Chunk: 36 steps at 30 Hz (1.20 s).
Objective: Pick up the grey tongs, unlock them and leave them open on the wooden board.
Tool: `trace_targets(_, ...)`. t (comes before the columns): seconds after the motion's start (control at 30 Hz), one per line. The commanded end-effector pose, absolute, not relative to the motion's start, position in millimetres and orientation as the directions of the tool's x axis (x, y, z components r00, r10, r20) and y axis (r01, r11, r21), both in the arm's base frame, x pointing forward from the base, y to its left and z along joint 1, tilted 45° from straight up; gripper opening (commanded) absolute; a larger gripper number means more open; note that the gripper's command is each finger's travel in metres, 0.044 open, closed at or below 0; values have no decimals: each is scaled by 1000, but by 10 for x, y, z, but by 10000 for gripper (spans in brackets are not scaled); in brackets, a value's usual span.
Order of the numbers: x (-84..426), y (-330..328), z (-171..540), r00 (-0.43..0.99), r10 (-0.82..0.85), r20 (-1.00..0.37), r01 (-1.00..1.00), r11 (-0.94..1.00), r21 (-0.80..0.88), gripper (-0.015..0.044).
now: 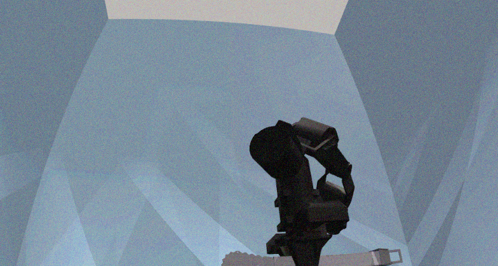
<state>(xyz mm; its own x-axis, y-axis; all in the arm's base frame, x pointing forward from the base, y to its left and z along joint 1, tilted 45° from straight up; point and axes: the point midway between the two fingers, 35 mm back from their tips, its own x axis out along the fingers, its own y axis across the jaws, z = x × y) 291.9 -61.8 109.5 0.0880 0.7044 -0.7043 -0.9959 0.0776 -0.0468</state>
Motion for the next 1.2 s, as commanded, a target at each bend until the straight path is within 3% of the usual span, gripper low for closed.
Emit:
trace_targets(0.0, 2921, -669, 1053, 88, 702, -707, -995, 98, -27, -150)
trace_targets(0.73, 2635, -1736, 83, 92, 684, -724, -780, 501, 375, -150)
trace_targets(1.17, 2321, -2112, -389, 88, 691, -718, -587, 618, 523, -150)
